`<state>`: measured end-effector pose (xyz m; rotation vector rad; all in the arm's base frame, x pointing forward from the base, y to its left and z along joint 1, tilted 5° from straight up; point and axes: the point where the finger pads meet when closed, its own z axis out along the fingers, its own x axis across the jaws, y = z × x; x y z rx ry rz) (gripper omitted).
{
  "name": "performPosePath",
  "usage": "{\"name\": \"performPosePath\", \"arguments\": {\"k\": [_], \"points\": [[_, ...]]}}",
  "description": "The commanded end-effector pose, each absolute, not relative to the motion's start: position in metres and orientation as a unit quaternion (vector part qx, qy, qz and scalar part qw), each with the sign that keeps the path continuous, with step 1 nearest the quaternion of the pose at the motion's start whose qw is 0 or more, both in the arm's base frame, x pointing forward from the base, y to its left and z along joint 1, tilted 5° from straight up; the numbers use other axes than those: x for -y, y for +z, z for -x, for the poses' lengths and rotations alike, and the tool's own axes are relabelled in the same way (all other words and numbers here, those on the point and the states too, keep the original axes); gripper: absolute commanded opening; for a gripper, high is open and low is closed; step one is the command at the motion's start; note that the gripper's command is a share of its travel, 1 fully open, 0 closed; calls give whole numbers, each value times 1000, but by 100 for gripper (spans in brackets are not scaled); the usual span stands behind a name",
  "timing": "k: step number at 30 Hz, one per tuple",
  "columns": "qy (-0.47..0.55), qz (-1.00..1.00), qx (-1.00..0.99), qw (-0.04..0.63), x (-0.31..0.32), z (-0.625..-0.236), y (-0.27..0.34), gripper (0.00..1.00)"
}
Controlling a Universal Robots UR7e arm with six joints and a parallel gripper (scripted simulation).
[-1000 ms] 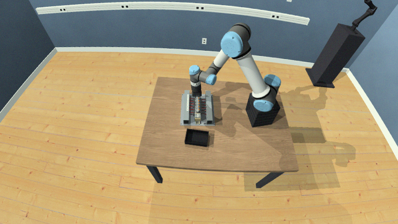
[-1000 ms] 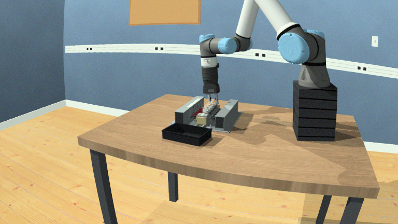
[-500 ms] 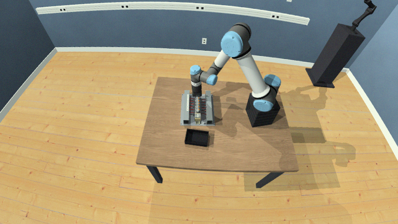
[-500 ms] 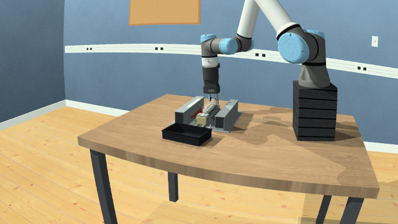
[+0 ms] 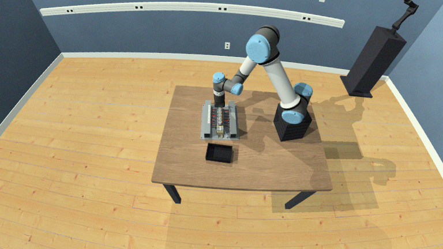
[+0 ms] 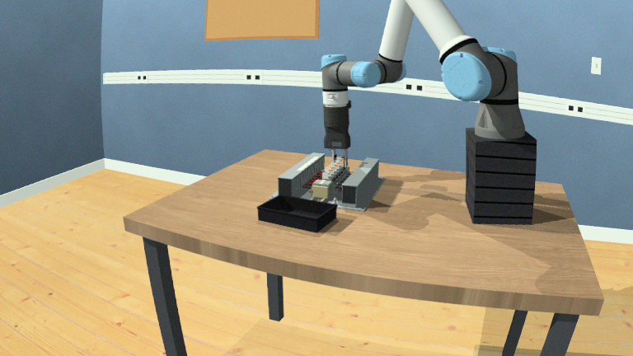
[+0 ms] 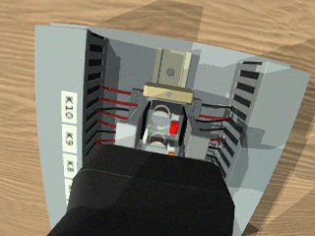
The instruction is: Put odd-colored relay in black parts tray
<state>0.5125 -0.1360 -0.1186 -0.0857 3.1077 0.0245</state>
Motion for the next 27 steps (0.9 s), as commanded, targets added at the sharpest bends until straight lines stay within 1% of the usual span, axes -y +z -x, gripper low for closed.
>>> {"name": "performPosePath", "arguments": {"k": [1,27], "points": [[8,28,-999,22,136,-513,-118,0],[8,27,-999,38,136,-512,-118,0]]}}
